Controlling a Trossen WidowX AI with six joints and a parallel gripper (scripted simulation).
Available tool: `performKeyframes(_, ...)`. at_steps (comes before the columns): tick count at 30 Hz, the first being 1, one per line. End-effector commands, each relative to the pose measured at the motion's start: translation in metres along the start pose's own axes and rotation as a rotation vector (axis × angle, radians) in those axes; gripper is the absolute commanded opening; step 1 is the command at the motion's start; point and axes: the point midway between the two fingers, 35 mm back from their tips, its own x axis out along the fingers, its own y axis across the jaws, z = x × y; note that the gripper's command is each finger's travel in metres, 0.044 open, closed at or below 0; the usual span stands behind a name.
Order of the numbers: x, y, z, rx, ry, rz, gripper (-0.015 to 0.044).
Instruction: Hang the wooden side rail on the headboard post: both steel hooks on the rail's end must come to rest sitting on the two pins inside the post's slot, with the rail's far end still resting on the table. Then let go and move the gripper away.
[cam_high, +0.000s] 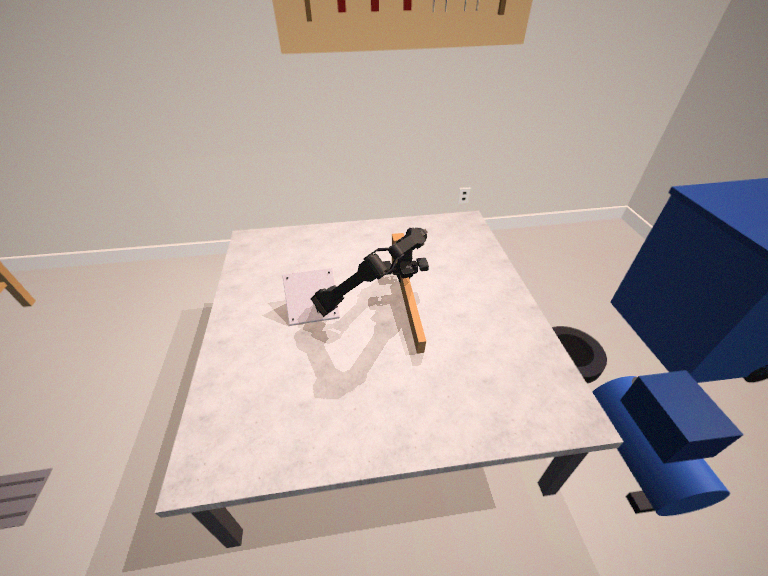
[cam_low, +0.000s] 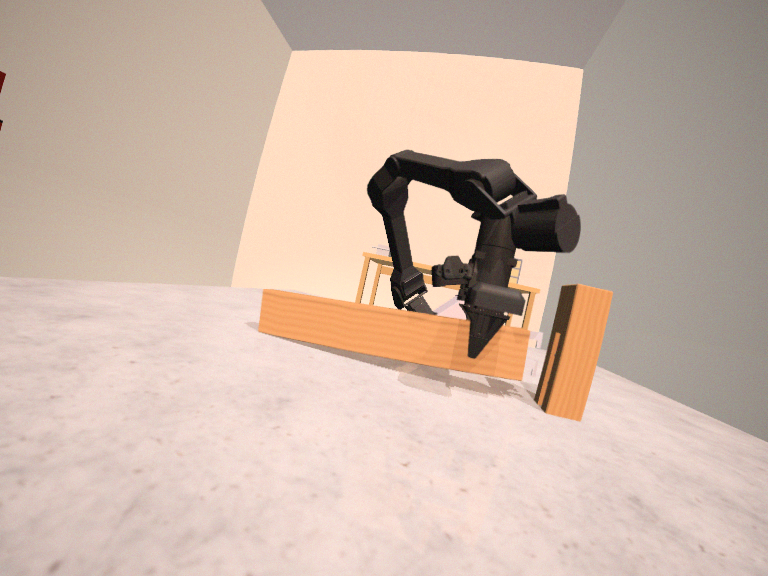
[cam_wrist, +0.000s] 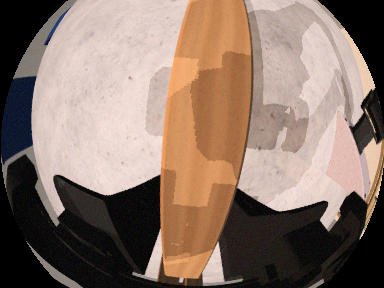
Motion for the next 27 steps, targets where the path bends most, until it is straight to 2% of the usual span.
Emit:
performKeyframes(1,-0.0029,0.0008,-0.0033,0.000,0.006,0.008,0.0000)
performKeyframes(27,-0.0031,-0.0006,-0.0060,0.000,0.006,0.008,0.0000)
